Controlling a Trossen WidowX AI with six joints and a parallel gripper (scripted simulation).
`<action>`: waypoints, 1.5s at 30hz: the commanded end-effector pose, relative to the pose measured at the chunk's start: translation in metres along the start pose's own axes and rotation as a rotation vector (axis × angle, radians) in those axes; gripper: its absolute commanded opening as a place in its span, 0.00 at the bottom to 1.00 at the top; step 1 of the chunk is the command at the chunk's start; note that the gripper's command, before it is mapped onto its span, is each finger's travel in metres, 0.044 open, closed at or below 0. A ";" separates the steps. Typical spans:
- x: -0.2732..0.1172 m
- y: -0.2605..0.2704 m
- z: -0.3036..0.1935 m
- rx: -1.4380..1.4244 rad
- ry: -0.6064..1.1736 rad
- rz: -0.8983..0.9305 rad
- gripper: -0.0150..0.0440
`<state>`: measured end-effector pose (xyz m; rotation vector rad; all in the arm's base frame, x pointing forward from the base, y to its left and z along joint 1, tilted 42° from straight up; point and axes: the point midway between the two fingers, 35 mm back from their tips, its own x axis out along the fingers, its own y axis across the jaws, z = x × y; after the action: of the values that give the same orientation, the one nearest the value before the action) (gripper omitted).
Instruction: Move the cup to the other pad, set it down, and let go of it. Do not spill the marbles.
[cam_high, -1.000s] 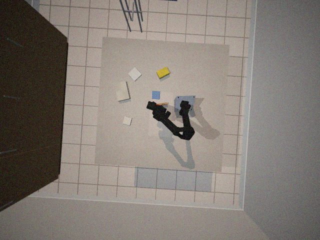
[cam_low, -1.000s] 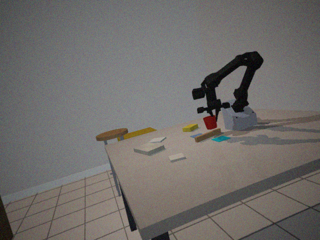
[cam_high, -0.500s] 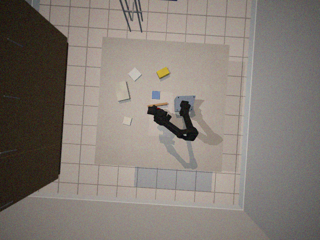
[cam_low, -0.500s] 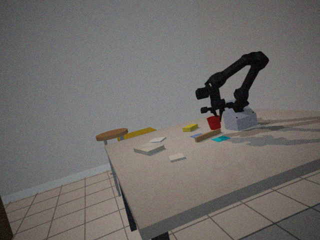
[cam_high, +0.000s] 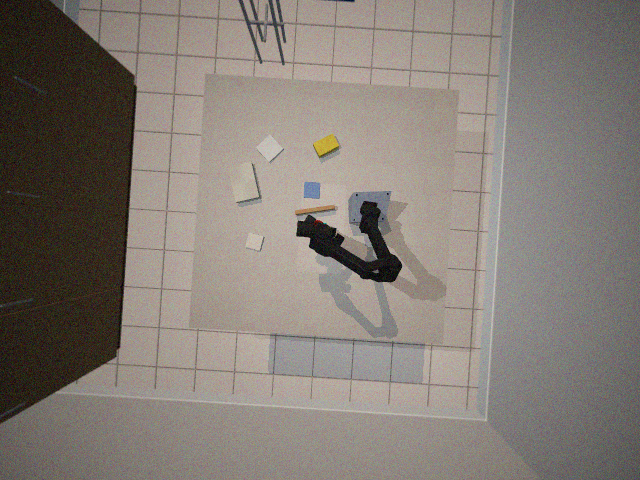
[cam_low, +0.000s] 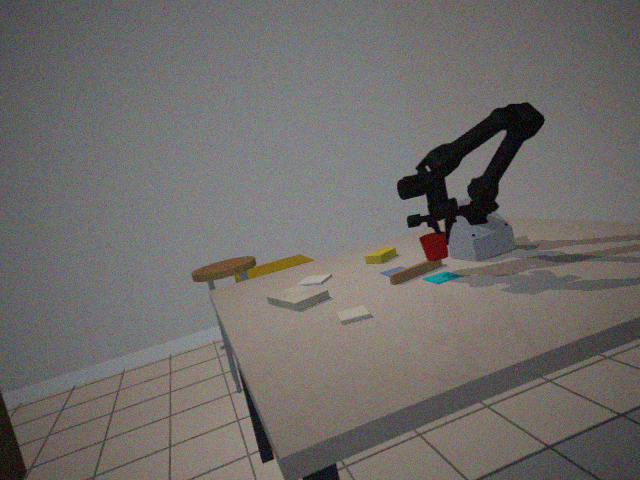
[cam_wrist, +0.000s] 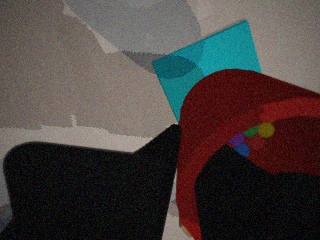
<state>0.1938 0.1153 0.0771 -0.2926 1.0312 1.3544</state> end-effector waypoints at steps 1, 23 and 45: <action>0.005 0.002 -0.001 0.007 -0.001 0.005 0.25; 0.031 0.002 0.001 0.007 -0.001 0.004 0.25; 0.053 0.005 0.001 0.007 -0.004 0.007 0.25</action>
<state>0.1862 0.1515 0.0431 -0.2910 1.0263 1.3560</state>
